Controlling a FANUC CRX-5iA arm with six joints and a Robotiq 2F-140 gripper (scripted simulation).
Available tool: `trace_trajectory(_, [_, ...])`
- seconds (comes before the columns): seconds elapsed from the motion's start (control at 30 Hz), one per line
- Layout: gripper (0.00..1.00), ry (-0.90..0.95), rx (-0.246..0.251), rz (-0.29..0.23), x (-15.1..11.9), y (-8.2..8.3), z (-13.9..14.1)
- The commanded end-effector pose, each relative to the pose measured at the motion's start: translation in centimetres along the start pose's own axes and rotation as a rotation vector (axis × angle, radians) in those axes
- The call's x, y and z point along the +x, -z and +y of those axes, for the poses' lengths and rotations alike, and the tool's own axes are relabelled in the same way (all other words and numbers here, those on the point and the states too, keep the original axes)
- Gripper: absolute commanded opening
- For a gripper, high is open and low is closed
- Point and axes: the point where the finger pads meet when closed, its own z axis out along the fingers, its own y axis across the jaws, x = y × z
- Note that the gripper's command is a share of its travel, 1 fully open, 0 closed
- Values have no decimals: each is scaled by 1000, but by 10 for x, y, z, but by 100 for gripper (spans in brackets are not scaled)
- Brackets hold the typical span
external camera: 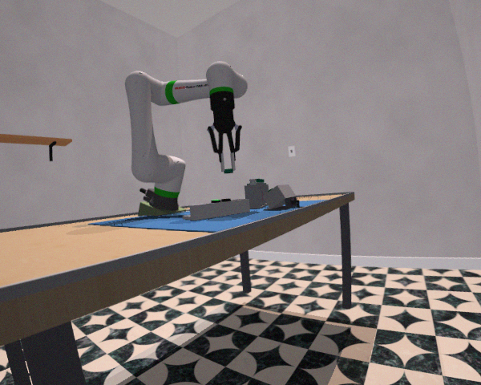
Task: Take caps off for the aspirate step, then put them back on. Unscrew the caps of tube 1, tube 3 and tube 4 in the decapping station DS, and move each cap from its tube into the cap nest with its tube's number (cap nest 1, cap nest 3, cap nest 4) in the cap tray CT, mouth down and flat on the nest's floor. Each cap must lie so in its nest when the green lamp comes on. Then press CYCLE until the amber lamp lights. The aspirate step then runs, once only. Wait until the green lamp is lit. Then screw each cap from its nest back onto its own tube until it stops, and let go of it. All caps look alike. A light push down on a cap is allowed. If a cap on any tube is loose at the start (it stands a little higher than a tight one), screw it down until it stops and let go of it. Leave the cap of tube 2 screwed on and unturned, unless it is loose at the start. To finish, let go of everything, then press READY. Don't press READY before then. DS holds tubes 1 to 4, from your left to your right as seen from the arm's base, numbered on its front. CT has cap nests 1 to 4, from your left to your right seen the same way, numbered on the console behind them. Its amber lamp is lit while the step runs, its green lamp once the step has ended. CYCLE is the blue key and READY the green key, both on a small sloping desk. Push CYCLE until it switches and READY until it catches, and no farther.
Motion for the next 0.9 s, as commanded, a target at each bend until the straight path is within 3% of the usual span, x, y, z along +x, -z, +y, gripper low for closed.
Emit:
trace_trajectory(0.0, [0,-3,-11,10,-15,0,-21])
trace_trajectory(0.7, [0,-3,-11,10,-83,-2,-116])
trace_trajectory(0.87, [0,-3,-11,10,-83,-2,-117])
